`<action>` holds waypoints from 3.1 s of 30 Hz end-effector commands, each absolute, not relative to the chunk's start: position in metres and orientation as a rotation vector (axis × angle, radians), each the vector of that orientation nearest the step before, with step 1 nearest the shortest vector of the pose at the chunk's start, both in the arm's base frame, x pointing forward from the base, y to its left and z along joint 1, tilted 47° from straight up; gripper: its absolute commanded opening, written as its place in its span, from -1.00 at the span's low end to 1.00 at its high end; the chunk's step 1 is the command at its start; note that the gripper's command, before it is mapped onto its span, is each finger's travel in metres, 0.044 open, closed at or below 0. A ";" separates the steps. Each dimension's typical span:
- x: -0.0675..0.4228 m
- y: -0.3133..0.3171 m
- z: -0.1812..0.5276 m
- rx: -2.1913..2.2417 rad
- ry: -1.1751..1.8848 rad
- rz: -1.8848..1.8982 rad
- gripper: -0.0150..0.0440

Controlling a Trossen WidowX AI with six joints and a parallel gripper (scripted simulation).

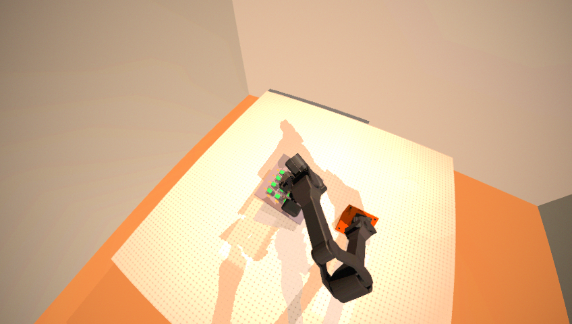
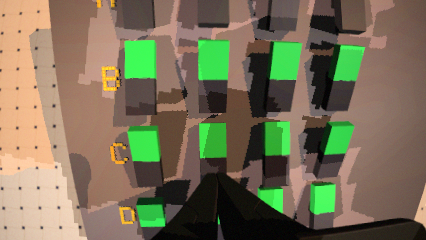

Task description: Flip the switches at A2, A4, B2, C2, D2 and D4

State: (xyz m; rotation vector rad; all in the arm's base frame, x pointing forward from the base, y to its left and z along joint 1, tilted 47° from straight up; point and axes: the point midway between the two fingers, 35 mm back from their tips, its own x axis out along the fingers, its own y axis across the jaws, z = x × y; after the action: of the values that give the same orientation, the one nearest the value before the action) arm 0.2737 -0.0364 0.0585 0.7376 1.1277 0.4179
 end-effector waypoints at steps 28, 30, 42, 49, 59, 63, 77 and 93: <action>0.275 -0.034 0.057 0.747 1.124 0.418 -0.49; 0.275 -0.034 0.056 0.747 1.124 0.418 -0.49; 0.276 -0.033 0.055 0.747 1.124 0.418 -0.49; 0.276 -0.032 0.055 0.747 1.124 0.418 -0.49; 0.276 -0.031 0.054 0.747 1.124 0.418 -0.49; 0.266 -0.055 0.073 0.737 1.142 0.417 -0.49; 0.234 -0.067 0.090 0.743 1.154 0.427 -0.49; 0.252 -0.037 0.061 0.740 1.174 0.439 -0.49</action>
State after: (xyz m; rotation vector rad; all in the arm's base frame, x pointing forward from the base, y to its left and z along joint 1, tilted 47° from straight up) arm 0.2505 -0.0387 0.0625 0.7307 1.1782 0.4400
